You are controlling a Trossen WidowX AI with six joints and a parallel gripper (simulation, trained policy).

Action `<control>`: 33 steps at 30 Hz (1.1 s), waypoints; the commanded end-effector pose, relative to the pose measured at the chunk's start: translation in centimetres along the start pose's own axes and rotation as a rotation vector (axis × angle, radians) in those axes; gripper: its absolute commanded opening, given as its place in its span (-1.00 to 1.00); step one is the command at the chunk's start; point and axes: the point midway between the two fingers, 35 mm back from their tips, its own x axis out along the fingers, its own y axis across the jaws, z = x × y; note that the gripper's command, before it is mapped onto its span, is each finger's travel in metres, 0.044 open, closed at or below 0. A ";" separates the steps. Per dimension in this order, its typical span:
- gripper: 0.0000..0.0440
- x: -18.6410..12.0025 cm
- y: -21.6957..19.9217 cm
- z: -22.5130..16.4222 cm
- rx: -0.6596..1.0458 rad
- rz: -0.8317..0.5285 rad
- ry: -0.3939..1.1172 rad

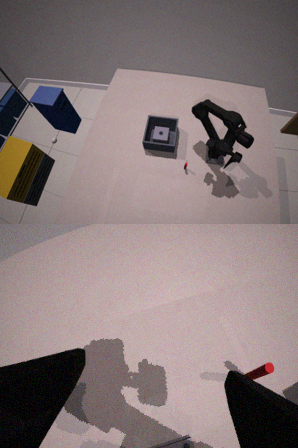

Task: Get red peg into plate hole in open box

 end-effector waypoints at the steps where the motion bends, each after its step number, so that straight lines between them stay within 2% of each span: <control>1: 0.93 0.0 0.2 0.2 0.033 0.006 -0.005; 2: 1.00 -0.1 0.3 0.4 0.067 0.006 -0.007; 16: 1.00 1.8 0.0 1.6 0.528 -0.144 0.041; 33: 1.00 6.0 -2.5 3.9 1.082 -0.346 0.116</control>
